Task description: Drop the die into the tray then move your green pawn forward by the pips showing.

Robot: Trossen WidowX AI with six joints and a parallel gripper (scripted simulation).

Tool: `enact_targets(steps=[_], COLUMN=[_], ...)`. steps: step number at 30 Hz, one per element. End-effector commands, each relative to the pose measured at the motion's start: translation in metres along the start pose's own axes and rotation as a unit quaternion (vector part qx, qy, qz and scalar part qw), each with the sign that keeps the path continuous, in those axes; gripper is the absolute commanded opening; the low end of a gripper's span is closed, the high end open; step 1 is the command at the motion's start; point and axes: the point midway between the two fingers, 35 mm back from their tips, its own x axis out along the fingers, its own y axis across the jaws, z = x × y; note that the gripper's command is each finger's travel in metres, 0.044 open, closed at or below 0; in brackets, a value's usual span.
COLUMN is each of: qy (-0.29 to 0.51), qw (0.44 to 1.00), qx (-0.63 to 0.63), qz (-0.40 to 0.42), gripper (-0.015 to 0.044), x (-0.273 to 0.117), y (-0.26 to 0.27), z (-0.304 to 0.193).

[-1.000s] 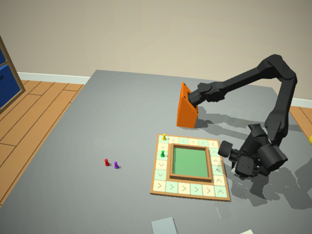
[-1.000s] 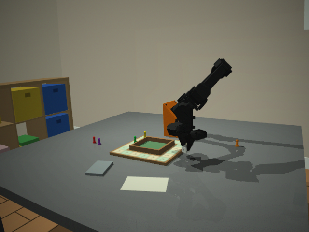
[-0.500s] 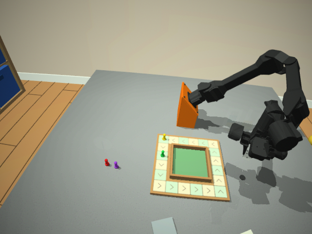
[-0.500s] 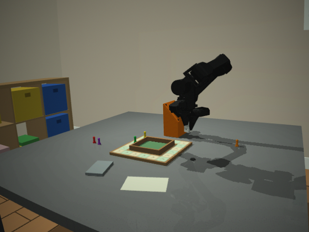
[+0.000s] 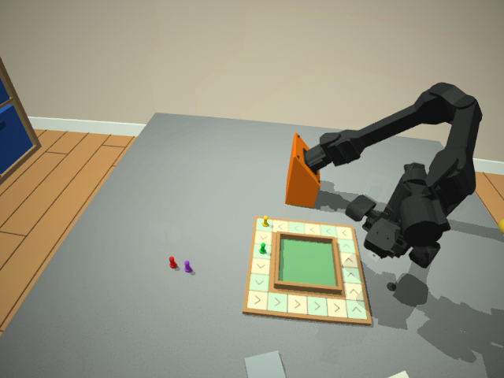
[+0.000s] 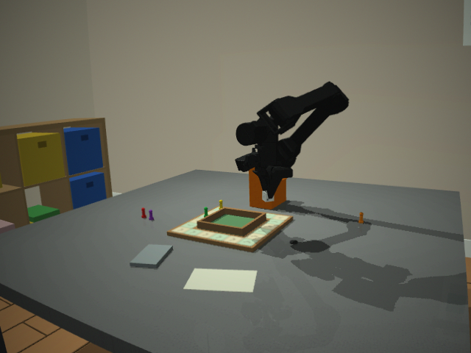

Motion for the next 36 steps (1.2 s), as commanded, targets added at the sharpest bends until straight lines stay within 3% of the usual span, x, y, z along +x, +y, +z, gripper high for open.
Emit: enact_targets(steps=[1, 21, 29, 36], qy=[-0.002, 0.003, 0.002, -0.071], qw=[0.997, 0.917, 0.913, 0.906], qx=[0.074, 0.399, 0.409, 0.409], qz=[-0.002, 0.000, -0.002, -0.080], gripper=[0.0000, 0.0000, 0.0000, 0.0000], x=[0.005, 0.030, 0.031, 0.040], y=[-0.020, -0.120, -0.123, -0.129], z=[0.018, 0.068, 0.069, 0.065])
